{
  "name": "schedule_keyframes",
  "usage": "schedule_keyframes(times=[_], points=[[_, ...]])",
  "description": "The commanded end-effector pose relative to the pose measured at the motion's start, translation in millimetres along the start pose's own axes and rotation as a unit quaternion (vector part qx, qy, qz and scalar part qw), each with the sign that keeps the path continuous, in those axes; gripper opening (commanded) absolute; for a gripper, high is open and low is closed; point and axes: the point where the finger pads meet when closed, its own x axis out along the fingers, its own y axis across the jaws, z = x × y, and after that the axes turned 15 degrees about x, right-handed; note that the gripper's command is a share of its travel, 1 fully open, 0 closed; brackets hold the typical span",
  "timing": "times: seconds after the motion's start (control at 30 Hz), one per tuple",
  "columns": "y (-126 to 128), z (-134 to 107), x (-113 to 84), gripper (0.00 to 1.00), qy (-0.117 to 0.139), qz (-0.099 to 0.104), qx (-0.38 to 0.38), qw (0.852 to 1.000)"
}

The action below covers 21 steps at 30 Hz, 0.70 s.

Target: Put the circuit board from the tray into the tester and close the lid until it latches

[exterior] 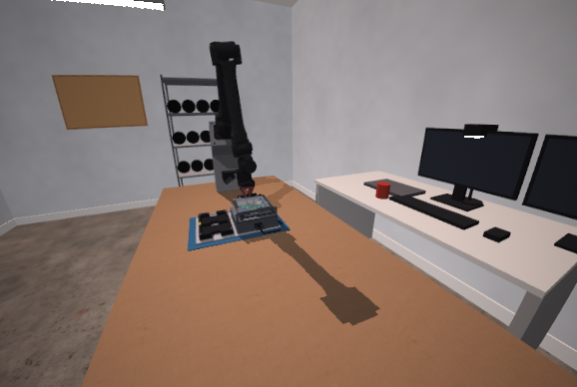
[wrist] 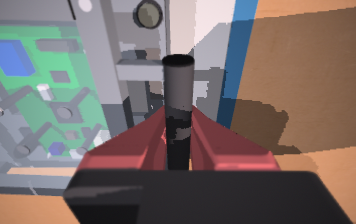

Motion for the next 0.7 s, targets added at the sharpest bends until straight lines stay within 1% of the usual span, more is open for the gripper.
schedule_keyframes(times=[0.0, 0.67], points=[[2.4, 6.7, 9.9, 0.00, -0.008, -0.003, -0.004, 1.000], [1.6, 7.0, 9.9, 0.00, -0.008, -0.004, -0.005, 1.000]])
